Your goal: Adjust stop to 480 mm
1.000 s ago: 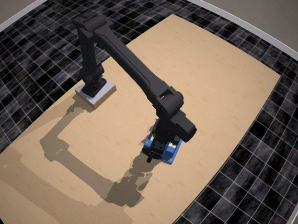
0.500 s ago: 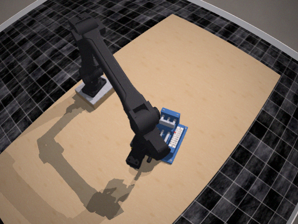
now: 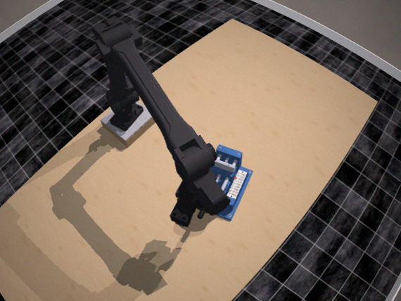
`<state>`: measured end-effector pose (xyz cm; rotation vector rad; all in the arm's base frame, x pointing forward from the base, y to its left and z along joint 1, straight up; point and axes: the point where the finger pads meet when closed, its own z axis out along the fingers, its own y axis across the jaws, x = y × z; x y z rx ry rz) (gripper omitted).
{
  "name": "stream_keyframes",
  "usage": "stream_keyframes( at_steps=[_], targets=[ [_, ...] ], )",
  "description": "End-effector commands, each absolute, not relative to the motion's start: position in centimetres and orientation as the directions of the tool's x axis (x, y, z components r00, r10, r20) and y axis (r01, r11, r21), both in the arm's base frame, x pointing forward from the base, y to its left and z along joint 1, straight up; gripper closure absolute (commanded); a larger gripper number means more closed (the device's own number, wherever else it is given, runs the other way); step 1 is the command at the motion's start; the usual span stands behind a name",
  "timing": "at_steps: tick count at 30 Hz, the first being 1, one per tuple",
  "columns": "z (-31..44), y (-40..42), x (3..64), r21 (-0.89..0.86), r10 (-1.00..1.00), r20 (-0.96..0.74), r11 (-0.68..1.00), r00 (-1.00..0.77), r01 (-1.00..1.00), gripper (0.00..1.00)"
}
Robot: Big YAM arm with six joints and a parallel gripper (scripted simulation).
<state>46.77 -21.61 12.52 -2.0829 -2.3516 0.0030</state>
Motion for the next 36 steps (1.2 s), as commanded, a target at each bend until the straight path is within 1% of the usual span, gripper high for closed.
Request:
stream_keyframes(
  at_steps=[1,5,10,14,15,17,24,32,36],
  targets=[
    [15.3,-22.2,47.9,0.051,0.991,-0.034,0.131,-0.129,0.99,0.47],
    [15.0,-22.1,47.8,0.047,0.991,-0.032,0.131,-0.129,0.99,0.47],
    [12.0,-21.9,47.2,0.011,0.991,-0.009,0.13,-0.13,0.991,0.47],
    [11.5,-21.9,47.2,0.01,0.991,-0.009,0.13,-0.13,0.991,0.47],
    [12.5,-21.9,47.2,0.032,0.991,-0.022,0.131,-0.13,0.991,0.47],
    [10.7,-21.9,47.2,0.012,0.991,-0.01,0.13,-0.13,0.991,0.47],
    [8.1,-21.9,47.2,0.01,0.991,-0.008,0.13,-0.13,0.991,0.47],
    [7.5,-21.9,47.3,0.031,0.991,-0.022,0.13,-0.129,0.991,0.47],
    [5.6,-21.9,47.2,0.01,0.992,-0.008,0.13,-0.13,0.991,0.47]
  ],
)
